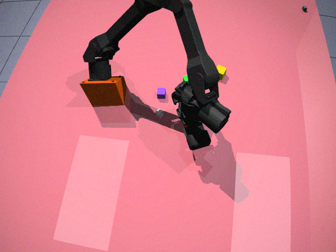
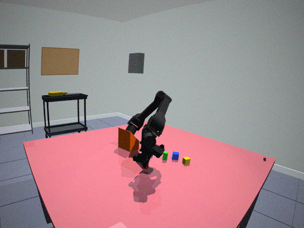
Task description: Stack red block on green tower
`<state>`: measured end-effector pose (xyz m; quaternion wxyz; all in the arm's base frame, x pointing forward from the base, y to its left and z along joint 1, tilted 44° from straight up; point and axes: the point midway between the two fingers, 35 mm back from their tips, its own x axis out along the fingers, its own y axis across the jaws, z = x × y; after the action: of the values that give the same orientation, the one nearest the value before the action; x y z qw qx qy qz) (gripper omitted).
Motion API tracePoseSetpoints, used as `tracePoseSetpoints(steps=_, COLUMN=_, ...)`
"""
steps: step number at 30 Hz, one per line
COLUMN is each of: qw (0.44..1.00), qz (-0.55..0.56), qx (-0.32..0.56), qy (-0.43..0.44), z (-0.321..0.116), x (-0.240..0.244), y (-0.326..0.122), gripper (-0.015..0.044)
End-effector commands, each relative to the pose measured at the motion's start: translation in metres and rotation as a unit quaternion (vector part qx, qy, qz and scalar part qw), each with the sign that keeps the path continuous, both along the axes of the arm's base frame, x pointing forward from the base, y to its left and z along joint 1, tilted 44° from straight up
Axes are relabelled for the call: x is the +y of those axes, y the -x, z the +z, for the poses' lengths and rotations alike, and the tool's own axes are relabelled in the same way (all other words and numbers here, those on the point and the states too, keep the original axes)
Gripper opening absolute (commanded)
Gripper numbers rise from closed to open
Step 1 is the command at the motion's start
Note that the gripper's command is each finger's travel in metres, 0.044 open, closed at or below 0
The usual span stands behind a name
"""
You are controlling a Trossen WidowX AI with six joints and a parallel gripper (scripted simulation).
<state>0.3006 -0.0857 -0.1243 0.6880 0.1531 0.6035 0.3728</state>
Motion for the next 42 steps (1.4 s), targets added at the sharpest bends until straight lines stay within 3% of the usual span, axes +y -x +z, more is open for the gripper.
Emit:
tracePoseSetpoints(steps=1, qw=1.0, qz=-0.002, qx=-0.011, qy=0.008, z=0.014, x=-0.018, y=-0.005, gripper=0.0)
tracePoseSetpoints(steps=16, qw=1.0, qz=-0.002, qx=-0.01, qy=0.009, z=0.07, x=-0.072, y=-0.004, gripper=0.0)
tracePoseSetpoints(steps=23, qw=1.0, qz=-0.002, qx=-0.01, qy=0.009, z=0.073, x=-0.073, y=-0.002, gripper=0.0)
tracePoseSetpoints(steps=42, qw=1.0, qz=-0.004, qx=-0.009, qy=0.011, z=0.144, x=-0.005, y=-0.007, gripper=0.0)
